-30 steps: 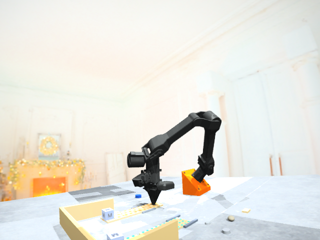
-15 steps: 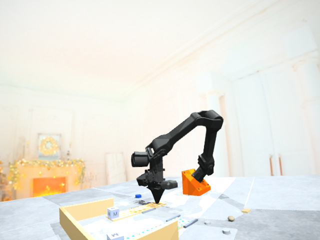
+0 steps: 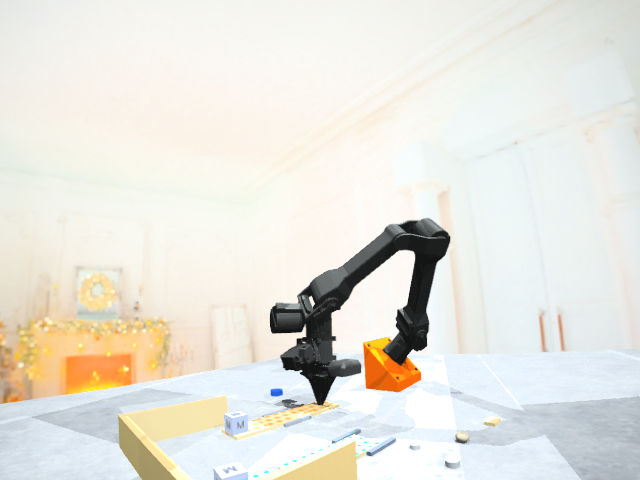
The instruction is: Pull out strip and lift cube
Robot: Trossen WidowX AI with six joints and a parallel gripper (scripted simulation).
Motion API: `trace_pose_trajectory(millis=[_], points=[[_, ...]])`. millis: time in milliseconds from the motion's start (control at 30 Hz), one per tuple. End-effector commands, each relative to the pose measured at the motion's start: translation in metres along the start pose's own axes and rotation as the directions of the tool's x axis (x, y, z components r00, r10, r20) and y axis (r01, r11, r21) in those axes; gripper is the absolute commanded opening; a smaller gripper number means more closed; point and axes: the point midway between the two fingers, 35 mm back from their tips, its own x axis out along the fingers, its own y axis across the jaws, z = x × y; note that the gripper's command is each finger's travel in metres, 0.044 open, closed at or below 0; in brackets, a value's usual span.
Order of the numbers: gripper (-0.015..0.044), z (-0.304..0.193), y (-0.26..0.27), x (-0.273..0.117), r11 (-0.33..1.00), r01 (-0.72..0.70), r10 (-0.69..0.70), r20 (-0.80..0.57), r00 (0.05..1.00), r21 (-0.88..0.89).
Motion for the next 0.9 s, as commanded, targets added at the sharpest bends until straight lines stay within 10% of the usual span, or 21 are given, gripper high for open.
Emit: trace_pose_trajectory(millis=[0,867], points=[[0.0000,-0.016,0.000,0.005,1.000,0.000,0.000,-0.031,1.000,0.013],[0.0000,-0.050,0.000,0.004,1.000,0.001,0.000,-0.032,0.999,0.014]])
